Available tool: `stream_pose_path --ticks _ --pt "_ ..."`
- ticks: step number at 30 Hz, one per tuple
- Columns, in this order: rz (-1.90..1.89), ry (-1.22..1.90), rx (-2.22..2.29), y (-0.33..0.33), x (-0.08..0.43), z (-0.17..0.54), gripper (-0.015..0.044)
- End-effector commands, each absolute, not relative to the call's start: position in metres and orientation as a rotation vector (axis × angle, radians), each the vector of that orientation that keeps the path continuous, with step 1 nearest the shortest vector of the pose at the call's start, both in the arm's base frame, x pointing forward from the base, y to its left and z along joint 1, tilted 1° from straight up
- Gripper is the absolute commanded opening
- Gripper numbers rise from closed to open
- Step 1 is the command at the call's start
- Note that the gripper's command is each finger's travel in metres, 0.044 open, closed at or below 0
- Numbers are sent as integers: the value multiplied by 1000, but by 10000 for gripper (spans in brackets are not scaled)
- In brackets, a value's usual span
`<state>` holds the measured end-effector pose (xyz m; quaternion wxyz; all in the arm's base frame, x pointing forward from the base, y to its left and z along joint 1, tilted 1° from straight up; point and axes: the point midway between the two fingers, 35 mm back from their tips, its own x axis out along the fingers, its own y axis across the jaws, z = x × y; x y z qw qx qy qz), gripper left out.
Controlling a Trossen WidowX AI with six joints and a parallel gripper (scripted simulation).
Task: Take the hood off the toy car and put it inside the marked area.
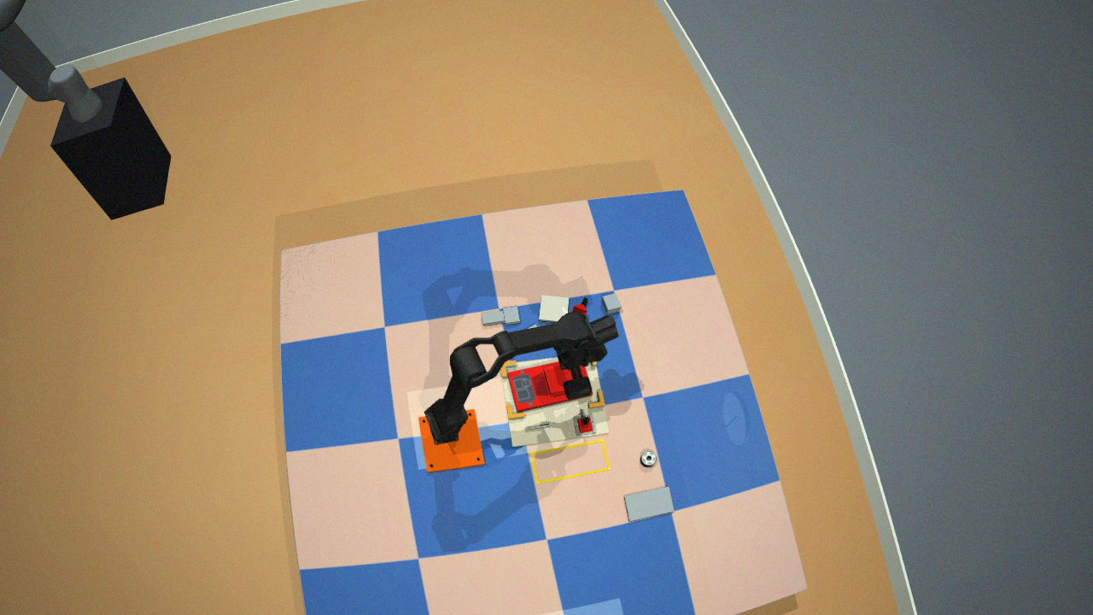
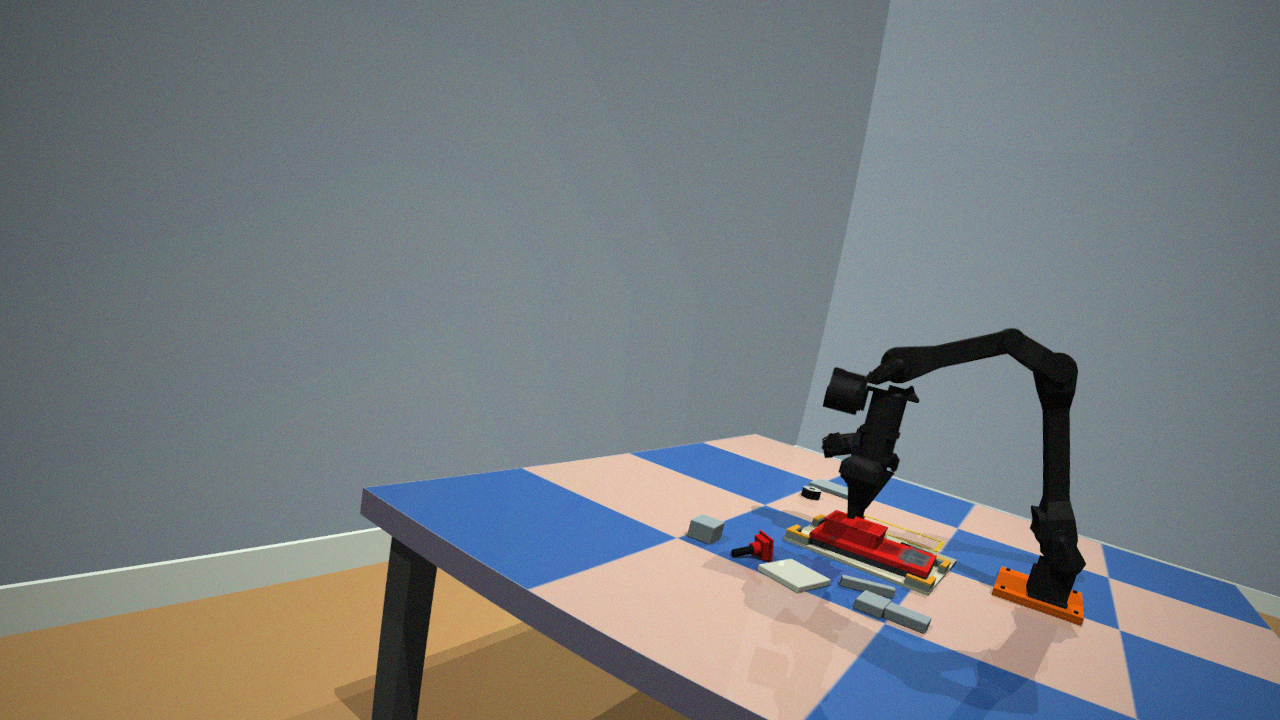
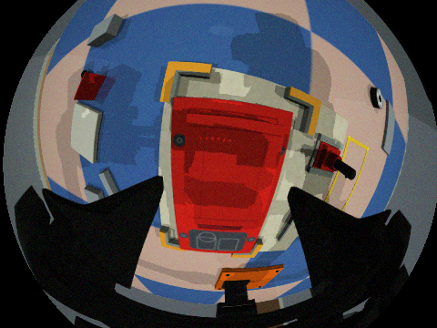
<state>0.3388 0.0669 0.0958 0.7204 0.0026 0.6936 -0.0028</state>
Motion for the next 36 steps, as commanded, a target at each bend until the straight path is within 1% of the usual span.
stream_pose_path --ticks 1,36 --pt "-8 1542 -1 66 336 90 440" --pt "-8 1542 -1 65 336 75 440"
